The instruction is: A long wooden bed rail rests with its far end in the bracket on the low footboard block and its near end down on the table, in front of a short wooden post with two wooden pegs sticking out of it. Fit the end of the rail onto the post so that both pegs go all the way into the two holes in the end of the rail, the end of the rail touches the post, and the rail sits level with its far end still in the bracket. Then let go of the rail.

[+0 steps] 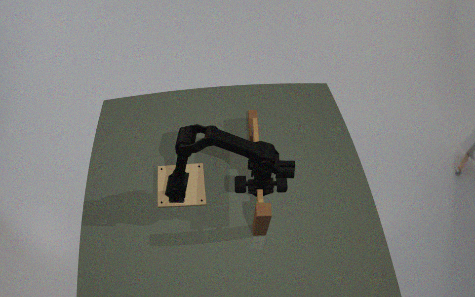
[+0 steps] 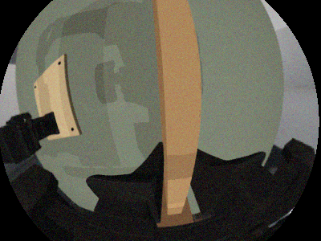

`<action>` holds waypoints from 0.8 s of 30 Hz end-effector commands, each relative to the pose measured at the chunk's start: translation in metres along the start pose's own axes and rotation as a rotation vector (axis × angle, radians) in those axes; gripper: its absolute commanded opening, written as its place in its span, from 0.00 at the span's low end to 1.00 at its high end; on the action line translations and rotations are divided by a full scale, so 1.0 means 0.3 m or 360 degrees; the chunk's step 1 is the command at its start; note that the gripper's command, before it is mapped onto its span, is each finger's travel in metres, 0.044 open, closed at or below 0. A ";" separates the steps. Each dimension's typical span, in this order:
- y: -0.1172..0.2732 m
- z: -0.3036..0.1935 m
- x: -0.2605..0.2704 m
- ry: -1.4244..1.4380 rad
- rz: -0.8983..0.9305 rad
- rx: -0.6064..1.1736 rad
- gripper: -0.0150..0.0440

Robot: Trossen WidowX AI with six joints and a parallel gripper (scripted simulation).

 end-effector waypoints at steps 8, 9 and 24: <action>0.002 -0.013 -0.006 0.0003 -0.0009 0.0002 0.25; 0.003 -0.014 -0.006 0.0003 -0.0009 0.0002 0.25; 0.007 -0.009 -0.006 0.0003 -0.0009 0.0001 0.25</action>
Point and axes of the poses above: the point midway between the two fingers, 35 mm back from their tips, its own y axis back along the fingers, its own x axis across the jaws, z = x × y, the point moved 10 cm from there along y, back along the fingers, and after that the axes turned 15 degrees about -y, right-handed, at the moved point
